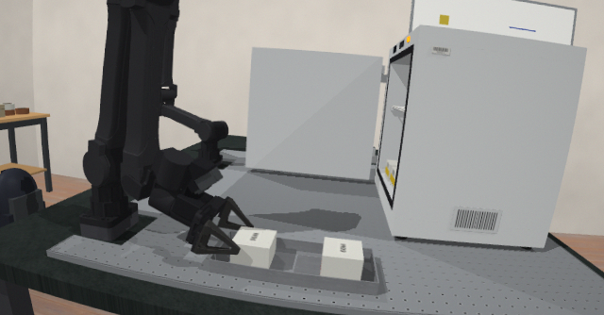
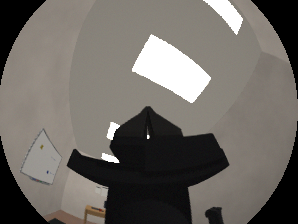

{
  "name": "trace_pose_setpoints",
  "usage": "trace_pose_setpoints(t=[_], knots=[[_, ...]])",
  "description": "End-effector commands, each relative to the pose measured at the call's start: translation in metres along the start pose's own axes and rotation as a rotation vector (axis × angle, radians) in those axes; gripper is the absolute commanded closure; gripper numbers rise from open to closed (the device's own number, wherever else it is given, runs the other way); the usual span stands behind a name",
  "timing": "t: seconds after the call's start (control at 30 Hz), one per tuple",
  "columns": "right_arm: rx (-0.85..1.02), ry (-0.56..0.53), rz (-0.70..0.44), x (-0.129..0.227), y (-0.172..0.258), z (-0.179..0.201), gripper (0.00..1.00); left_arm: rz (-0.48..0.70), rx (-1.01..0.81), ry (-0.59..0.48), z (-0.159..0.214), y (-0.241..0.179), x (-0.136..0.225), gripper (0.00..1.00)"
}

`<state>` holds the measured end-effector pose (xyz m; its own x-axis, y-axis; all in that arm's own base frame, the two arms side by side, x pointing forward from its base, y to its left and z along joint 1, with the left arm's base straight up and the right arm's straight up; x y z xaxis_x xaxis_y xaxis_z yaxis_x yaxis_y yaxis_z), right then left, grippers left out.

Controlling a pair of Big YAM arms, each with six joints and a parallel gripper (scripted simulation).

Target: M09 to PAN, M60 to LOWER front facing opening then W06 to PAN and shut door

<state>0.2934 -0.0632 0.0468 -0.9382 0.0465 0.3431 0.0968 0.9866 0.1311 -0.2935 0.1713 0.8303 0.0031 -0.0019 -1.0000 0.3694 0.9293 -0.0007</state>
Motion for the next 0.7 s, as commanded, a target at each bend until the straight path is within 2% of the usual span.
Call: trace_pose_setpoints(t=[0.0,0.67], knots=[[0.004,-0.004,-0.009,0.003,0.004,-0.007,0.00,0.005,0.011,0.032,0.015,-0.002,-0.004,1.00],[0.012,-0.037,-0.011,0.002,0.006,-0.046,0.00,0.005,0.011,0.032,0.015,-0.002,-0.004,1.00]])
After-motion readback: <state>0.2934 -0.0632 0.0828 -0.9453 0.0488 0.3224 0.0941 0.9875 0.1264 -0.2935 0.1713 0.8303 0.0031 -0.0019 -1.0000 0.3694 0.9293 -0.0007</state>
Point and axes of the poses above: on each arm, the point where the finger pads meet when closed, its own x axis back along the fingers, its own y axis across the jaws, z = x × y, the point moved 5 cm from there along x, back along the fingers, and after that the axes turned 8 degrees about -x, right-handed, at the moved point
